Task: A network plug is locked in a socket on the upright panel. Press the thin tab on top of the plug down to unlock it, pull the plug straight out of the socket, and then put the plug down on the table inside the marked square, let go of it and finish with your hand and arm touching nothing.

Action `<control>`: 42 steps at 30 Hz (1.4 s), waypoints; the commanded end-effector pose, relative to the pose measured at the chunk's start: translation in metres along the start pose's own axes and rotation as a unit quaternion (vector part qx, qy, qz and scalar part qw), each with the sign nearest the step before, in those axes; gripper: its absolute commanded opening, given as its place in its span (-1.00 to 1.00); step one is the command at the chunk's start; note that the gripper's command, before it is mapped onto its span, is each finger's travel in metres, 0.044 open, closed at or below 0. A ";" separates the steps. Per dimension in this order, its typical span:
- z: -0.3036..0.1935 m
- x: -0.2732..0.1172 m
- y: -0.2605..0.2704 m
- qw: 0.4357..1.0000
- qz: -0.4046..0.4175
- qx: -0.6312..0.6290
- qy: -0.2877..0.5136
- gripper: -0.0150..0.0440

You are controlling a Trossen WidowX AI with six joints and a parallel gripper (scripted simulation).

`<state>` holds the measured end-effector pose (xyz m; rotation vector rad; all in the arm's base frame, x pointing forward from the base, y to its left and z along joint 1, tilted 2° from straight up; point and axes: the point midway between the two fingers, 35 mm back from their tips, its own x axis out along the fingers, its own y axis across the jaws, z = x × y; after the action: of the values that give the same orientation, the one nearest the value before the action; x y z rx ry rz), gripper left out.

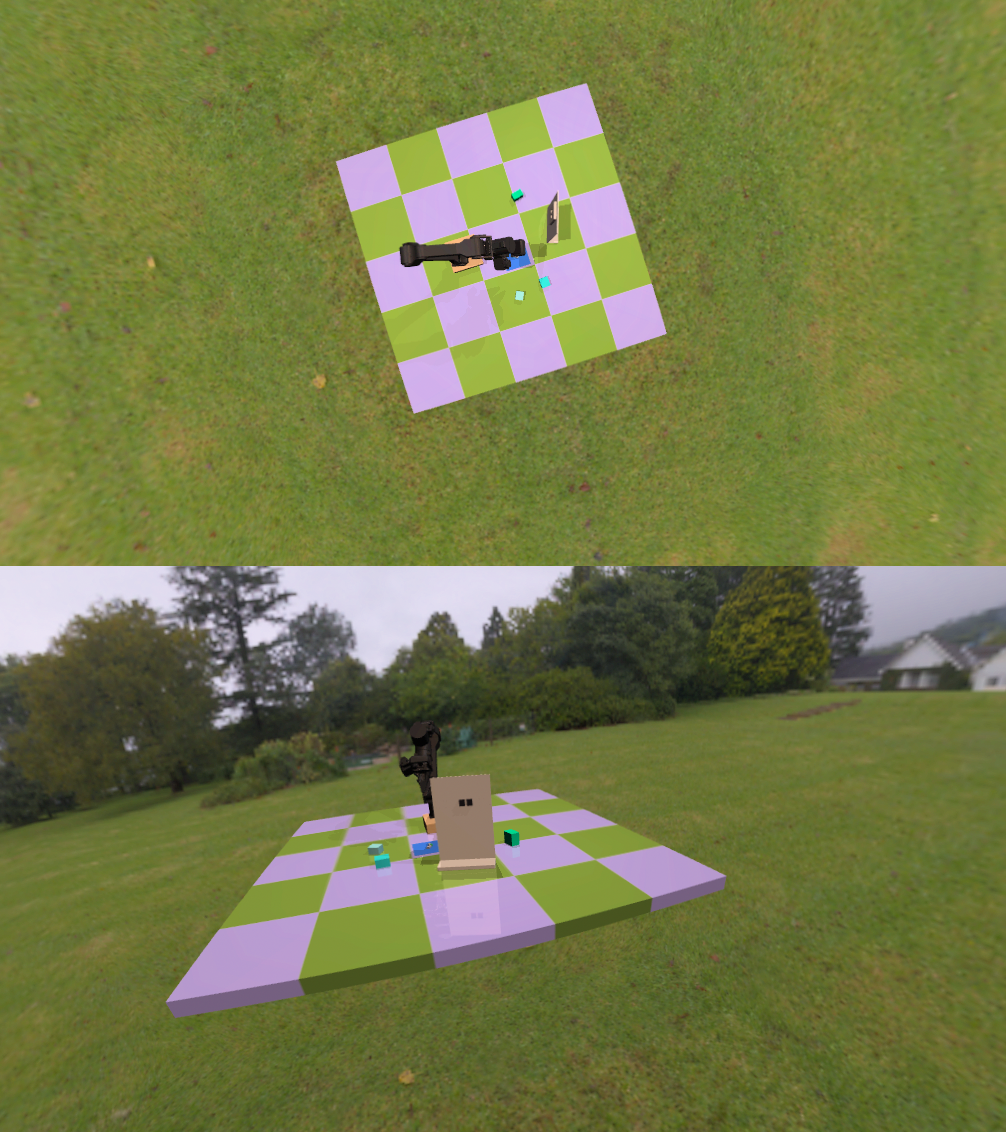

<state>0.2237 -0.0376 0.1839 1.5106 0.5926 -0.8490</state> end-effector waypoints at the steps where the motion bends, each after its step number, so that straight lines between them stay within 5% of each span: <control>1: 0.001 -0.011 0.007 1.000 0.002 0.004 -0.002 0.04; 12: 0.001 -0.036 0.019 1.000 0.003 0.004 -0.002 0.04; 23: 0.001 -0.036 0.019 1.000 0.003 0.004 -0.002 1.00; 42: 0.001 -0.036 0.019 1.000 0.003 0.004 -0.002 1.00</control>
<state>0.2174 -0.0363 0.2245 1.5138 0.5855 -0.8459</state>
